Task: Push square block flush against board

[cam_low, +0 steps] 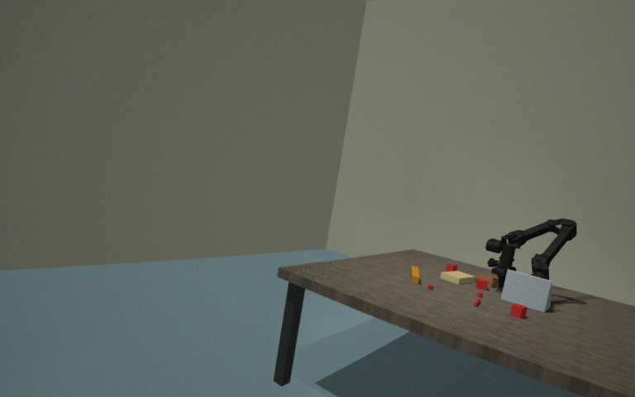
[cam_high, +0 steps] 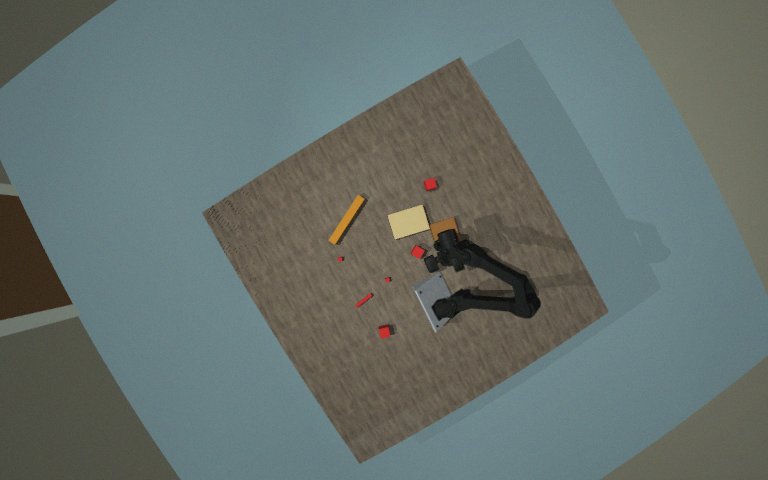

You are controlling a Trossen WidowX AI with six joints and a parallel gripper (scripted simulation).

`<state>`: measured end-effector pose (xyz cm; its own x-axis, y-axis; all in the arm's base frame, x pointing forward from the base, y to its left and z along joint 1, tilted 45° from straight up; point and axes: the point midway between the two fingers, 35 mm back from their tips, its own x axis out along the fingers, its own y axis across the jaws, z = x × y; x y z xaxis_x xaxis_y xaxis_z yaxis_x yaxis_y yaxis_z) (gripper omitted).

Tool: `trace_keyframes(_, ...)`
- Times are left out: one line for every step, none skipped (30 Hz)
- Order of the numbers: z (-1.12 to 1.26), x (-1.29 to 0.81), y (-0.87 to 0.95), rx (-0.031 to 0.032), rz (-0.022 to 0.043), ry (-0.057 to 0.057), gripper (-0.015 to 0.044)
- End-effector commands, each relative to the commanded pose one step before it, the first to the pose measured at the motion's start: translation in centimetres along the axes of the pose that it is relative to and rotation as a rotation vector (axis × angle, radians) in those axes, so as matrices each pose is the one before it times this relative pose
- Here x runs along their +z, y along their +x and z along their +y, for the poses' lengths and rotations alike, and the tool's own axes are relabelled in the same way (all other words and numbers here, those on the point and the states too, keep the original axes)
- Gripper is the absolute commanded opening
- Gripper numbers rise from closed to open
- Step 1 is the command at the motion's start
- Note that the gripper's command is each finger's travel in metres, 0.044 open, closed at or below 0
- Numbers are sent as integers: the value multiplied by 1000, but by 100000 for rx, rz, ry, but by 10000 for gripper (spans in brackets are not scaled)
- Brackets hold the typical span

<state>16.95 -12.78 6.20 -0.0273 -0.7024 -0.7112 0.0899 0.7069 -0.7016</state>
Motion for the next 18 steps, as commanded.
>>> trace_keyframes(118,-1004,152,-157,566,-862,0)
trace_keyframes(15,-163,17,-1,7,-7,0)
trace_keyframes(16,-163,18,-1,7,-7,0)
trace_keyframes(17,-162,19,-1,7,-7,0)
trace_keyframes(18,-162,20,-1,7,-7,0)
trace_keyframes(19,-162,21,-1,7,-7,0)
trace_keyframes(20,-161,21,-1,7,-7,0)
trace_keyframes(21,-161,22,-1,7,-7,0)
trace_keyframes(18,-131,19,-1,6,-6,0)
trace_keyframes(11,-79,12,0,3,-3,0)
trace_keyframes(4,-26,4,0,1,-1,0)
trace_keyframes(0,0,0,0,0,0,0)
trace_keyframes(-91,542,-296,226,-465,751,0)
trace_keyframes(62,69,-511,266,37,-77,0)
trace_keyframes(78,78,-867,313,86,-135,0)
trace_keyframes(51,37,-1084,158,128,-173,0)
trace_keyframes(-3,-25,-1105,-93,131,-172,0)
trace_keyframes(-47,-63,-913,-261,91,-134,0)
